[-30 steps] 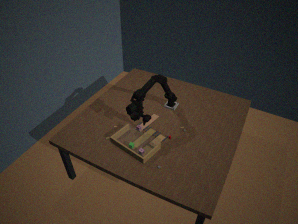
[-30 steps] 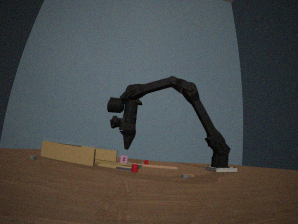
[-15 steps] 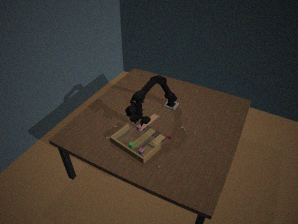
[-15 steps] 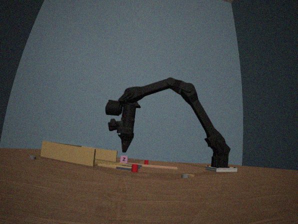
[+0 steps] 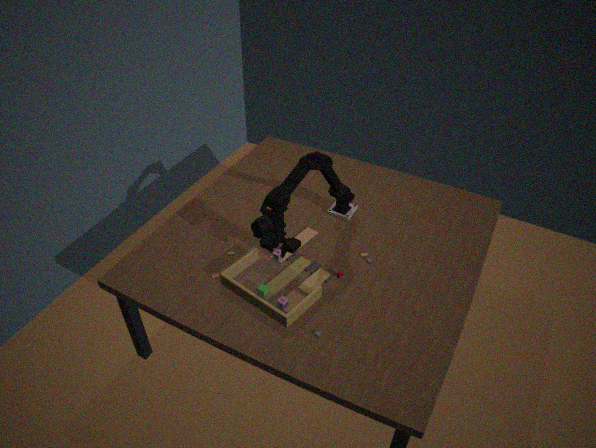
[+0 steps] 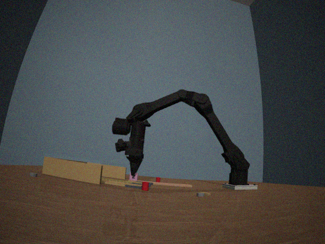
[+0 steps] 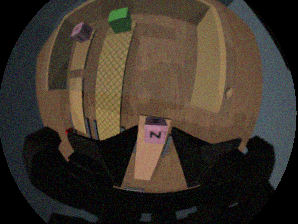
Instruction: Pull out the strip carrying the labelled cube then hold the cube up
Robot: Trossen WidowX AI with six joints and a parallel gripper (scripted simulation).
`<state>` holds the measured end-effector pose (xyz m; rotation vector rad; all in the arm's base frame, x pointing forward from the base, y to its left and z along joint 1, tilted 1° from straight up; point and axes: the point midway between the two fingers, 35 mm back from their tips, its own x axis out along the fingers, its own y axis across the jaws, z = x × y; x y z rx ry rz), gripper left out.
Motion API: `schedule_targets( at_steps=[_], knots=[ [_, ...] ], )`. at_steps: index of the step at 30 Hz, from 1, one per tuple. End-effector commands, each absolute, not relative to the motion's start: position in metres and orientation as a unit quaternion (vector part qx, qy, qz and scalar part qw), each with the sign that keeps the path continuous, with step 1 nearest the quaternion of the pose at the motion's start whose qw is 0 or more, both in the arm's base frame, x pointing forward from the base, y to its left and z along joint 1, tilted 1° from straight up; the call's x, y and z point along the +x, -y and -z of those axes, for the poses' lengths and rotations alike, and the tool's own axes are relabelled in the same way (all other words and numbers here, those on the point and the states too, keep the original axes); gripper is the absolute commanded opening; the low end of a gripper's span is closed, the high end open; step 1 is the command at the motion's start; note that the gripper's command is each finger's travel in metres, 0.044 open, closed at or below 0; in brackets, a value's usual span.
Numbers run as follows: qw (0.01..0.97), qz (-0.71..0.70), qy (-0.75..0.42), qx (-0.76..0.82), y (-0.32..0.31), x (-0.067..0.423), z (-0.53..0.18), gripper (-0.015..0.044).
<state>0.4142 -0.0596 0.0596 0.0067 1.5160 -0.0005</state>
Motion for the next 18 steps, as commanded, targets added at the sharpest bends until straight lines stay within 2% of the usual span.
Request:
schedule_targets(
  at_steps=[1, 12, 16, 18],
  knots=[
    [0.723, 0.002, -0.690, 0.004, 0.0594, 0.4122, -0.0497, 0.0250],
    [0.723, 0.002, -0.690, 0.004, 0.0594, 0.4120, -0.0457, 0.0250],
    [0.725, 0.000, -0.689, 0.003, 0.0594, 0.4133, -0.0481, 0.0145],
    [0.725, 0.000, -0.689, 0.003, 0.0594, 0.4133, -0.0481, 0.0132]
  ],
)
